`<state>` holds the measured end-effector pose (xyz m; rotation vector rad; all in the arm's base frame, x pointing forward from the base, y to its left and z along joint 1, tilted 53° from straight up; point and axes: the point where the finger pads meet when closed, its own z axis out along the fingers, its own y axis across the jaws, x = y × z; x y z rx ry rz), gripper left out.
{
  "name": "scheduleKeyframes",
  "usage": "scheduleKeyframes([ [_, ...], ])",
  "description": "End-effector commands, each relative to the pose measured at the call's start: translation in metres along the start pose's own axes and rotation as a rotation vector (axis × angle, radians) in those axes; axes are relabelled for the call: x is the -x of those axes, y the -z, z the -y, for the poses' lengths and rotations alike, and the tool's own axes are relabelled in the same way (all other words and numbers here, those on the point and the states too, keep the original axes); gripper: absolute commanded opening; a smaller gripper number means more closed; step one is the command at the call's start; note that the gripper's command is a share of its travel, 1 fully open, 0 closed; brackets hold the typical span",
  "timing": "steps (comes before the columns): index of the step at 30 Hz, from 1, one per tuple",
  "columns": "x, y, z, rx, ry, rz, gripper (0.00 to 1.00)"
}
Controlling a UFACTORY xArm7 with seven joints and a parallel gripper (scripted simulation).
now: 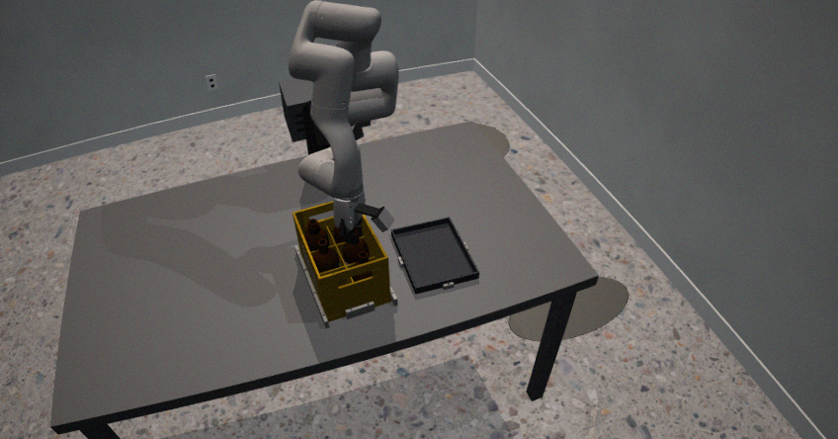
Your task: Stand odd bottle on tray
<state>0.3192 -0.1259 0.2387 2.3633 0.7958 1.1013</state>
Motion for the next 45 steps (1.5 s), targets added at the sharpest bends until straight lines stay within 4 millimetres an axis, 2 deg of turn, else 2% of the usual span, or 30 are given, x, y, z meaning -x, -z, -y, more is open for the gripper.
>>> scheduleKeyframes([
  [1, -0.0002, 0.0003, -0.0007, 0.001, 0.000, -0.001, 0.00],
  [2, -0.0002, 0.0003, -0.0007, 0.001, 0.000, -0.001, 0.00],
  [3, -0.0002, 0.0003, -0.0007, 0.001, 0.000, -0.001, 0.65],
  [45, -0.0002, 0.0034, -0.0008, 0.002, 0.000, -0.001, 0.65],
])
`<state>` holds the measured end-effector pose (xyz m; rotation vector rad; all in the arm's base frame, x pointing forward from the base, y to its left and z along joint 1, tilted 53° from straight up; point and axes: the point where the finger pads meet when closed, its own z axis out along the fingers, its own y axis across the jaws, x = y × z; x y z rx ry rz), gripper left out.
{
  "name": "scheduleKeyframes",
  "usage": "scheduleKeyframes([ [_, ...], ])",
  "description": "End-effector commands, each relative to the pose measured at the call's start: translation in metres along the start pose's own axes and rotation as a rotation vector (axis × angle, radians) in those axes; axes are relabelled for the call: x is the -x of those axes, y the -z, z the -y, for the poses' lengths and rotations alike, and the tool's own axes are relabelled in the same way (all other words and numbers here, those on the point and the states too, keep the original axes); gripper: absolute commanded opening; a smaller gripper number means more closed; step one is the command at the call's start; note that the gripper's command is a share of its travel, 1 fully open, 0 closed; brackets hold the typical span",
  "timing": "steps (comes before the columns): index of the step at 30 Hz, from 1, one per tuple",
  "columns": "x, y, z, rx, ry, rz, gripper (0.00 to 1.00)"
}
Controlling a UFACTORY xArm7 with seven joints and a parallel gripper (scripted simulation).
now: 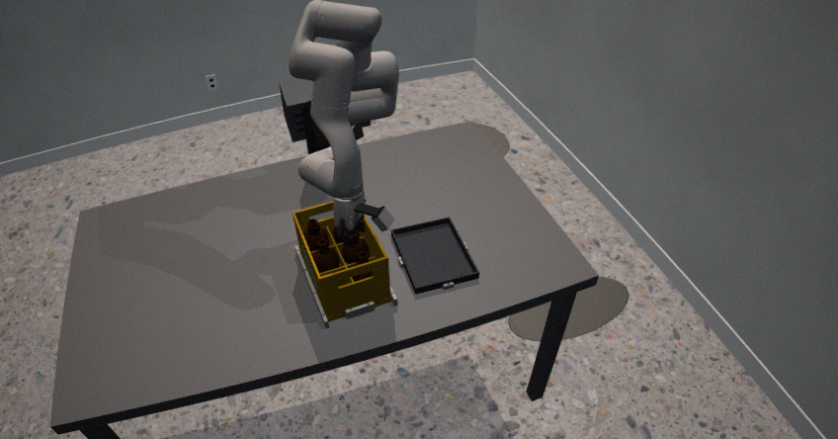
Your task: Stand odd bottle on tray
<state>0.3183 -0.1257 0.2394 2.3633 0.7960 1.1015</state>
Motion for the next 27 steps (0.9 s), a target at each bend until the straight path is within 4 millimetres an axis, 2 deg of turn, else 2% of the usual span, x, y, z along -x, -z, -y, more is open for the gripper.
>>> scheduleKeyframes([
  [1, 0.000, 0.003, -0.001, 0.002, 0.000, -0.001, 0.65],
  [10, 0.000, 0.016, -0.001, 0.002, 0.000, -0.001, 0.65],
  [20, 0.000, 0.051, -0.001, 0.002, 0.000, -0.001, 0.65],
  [22, 0.000, 0.051, -0.001, 0.002, 0.000, -0.001, 0.65],
  [27, 0.000, 0.069, -0.001, 0.002, 0.000, -0.001, 0.65],
])
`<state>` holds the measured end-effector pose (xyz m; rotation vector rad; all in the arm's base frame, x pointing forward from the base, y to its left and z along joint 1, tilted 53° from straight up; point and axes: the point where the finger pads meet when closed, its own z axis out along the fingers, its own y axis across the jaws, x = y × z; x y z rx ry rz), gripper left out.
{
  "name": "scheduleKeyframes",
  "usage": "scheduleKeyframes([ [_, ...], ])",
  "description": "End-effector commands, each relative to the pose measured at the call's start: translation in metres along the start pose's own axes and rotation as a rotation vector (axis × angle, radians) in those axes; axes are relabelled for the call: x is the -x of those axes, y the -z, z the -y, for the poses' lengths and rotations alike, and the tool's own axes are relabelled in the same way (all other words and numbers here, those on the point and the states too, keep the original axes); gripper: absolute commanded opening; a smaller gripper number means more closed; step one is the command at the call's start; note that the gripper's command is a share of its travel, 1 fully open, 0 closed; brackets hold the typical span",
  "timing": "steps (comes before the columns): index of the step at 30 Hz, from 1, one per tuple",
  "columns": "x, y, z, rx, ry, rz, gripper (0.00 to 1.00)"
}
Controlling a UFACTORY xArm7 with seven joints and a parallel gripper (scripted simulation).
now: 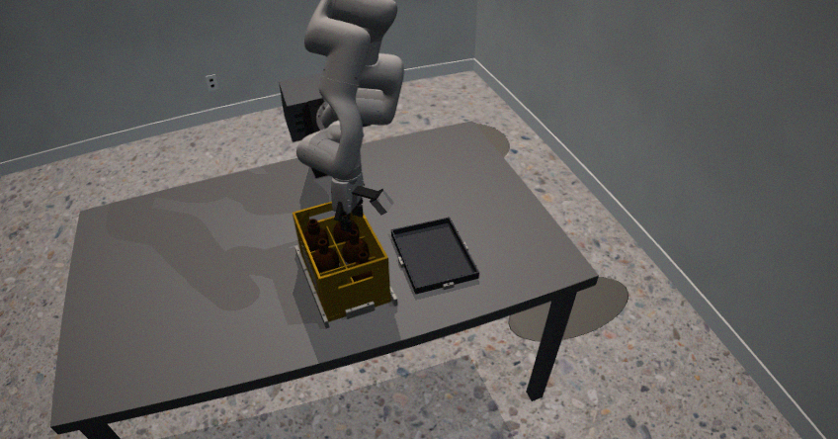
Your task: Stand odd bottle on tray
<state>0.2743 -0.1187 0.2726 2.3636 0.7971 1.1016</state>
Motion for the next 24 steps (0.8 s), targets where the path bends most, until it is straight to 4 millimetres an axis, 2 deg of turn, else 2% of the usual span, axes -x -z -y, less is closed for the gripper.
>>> scheduleKeyframes([
  [1, 0.000, 0.016, -0.001, 0.002, -0.001, 0.000, 0.65],
  [7, 0.000, 0.027, -0.001, 0.002, -0.001, 0.000, 0.65],
  [15, 0.000, 0.029, -0.001, 0.002, -0.001, 0.000, 0.65],
  [16, 0.000, 0.029, -0.001, 0.002, -0.001, 0.000, 0.00],
  [24, 0.000, 0.029, -0.001, 0.002, -0.001, 0.000, 0.00],
])
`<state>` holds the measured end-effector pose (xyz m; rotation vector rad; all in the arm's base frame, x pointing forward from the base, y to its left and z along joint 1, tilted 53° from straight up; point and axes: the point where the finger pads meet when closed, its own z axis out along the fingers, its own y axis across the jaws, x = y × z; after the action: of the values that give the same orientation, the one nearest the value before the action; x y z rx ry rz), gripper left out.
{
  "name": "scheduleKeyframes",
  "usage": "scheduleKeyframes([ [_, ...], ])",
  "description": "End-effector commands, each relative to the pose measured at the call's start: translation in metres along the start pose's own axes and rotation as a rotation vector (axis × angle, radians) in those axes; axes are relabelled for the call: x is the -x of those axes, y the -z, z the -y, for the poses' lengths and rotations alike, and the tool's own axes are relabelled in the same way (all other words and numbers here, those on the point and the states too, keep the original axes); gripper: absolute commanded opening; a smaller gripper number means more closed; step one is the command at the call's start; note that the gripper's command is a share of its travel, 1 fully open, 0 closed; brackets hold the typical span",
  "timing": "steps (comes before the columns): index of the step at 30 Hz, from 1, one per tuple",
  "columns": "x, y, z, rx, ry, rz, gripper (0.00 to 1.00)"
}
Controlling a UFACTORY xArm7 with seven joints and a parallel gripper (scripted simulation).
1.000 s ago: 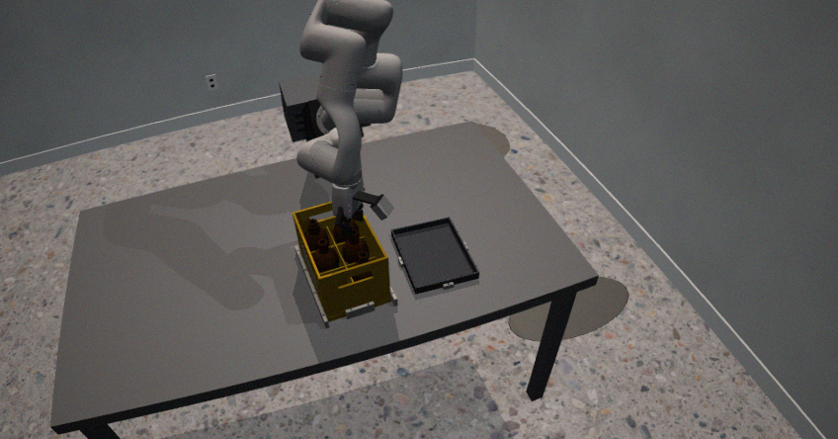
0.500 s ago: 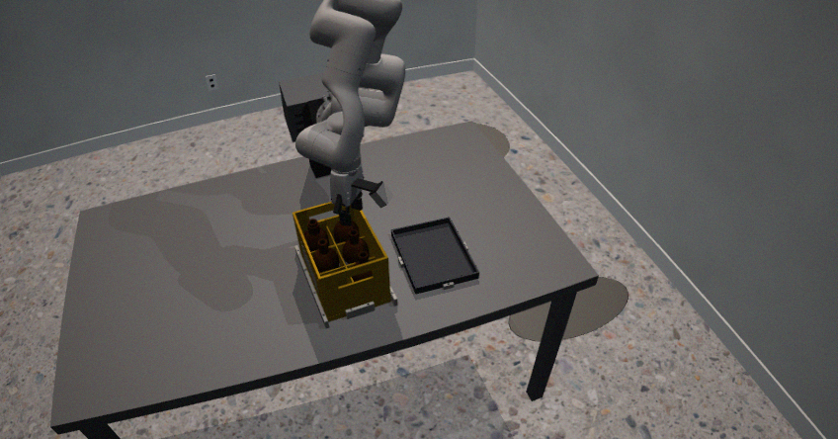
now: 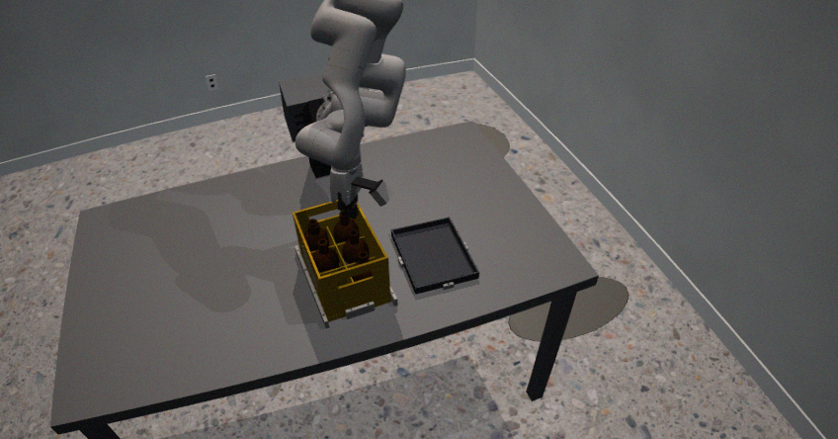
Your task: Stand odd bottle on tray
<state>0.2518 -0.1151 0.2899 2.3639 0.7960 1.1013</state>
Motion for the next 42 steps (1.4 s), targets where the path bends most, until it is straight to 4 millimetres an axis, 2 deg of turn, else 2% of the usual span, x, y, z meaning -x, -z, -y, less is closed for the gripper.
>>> scheduleKeyframes([
  [1, 0.000, 0.001, -0.001, 0.002, 0.000, -0.001, 0.00],
  [26, 0.000, 0.001, -0.002, 0.002, 0.000, -0.001, 0.00],
  [27, -0.001, 0.002, -0.008, 0.002, -0.001, -0.002, 0.00],
  [29, -0.003, 0.005, -0.041, 0.003, -0.006, -0.007, 0.00],
  [37, -0.002, 0.004, -0.103, 0.003, -0.004, -0.005, 0.00],
  [39, -0.002, 0.004, -0.103, 0.003, -0.004, -0.005, 0.00],
  [40, -0.001, 0.002, -0.117, 0.002, -0.002, -0.002, 0.00],
  [42, 0.000, 0.001, -0.125, 0.002, 0.000, -0.001, 0.00],
])
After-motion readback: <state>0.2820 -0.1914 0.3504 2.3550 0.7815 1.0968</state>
